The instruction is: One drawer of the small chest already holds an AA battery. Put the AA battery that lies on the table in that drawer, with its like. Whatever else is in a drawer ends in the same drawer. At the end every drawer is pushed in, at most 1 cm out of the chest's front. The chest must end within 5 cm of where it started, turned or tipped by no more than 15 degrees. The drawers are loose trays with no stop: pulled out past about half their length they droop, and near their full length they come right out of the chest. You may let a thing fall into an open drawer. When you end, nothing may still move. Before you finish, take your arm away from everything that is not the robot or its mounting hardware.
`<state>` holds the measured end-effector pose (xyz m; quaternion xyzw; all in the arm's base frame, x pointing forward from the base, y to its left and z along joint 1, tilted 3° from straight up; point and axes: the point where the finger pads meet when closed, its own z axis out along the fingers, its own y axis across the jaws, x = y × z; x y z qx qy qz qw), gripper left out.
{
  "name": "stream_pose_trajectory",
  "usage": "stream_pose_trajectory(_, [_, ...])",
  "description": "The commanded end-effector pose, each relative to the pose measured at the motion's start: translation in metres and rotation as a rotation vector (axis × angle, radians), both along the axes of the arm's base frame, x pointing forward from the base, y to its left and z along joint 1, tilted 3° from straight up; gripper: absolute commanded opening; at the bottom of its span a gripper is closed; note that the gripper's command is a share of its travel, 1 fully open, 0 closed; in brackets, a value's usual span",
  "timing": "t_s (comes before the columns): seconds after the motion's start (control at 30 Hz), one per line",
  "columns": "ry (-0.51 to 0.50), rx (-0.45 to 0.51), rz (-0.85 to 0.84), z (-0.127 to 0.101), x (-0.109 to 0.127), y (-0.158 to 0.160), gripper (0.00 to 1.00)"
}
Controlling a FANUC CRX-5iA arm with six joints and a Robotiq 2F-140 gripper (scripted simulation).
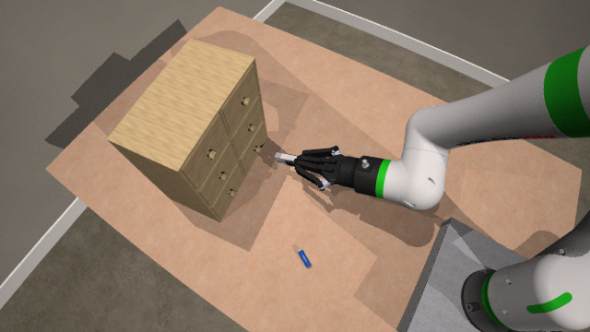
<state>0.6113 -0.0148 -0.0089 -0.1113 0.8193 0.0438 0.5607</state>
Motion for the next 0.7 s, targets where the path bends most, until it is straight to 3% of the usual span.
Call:
stream_pose_trajectory(0.0, [-0.001,0.0,-0.002,0.001,0.0,-0.001,0.0])
stream_pose_trajectory(0.3, [-0.001,0.0,-0.002,0.032,-0.015,-0.003,0.0])
stream_pose_trajectory(0.53, [-0.001,0.0,-0.002,0.083,-0.039,-0.006,0.0])
stream_pose_trajectory(0.67, [-0.001,0.0,-0.002,0.098,-0.046,-0.007,0.0])
